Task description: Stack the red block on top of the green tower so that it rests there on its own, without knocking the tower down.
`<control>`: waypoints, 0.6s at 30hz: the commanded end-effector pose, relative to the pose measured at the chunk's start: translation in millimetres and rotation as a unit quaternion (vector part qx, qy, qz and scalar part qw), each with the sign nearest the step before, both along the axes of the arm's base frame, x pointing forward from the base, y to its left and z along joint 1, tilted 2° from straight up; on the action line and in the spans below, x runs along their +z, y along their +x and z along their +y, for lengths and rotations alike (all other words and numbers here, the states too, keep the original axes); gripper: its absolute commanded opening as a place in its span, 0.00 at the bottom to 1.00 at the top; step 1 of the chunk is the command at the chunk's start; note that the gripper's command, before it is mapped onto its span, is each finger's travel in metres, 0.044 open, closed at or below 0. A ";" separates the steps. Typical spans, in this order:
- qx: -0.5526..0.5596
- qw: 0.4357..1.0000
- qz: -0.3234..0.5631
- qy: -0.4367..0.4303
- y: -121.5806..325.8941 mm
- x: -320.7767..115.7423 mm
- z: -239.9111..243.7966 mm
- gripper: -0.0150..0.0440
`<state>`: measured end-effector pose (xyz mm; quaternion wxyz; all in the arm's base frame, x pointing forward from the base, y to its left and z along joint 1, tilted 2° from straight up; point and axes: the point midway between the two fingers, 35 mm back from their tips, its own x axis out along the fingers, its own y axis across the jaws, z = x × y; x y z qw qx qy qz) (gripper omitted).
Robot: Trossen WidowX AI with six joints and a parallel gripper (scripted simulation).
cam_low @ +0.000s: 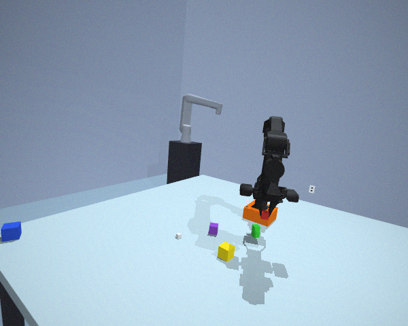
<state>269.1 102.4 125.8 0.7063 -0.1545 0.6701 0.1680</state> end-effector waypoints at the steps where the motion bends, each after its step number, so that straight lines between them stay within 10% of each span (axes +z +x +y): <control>1: 0.001 1.000 0.001 -0.002 -17.9 -0.1 -13.4 0.25; 18: 0.001 1.000 0.004 -0.004 -83.4 -12.3 -48.3 0.25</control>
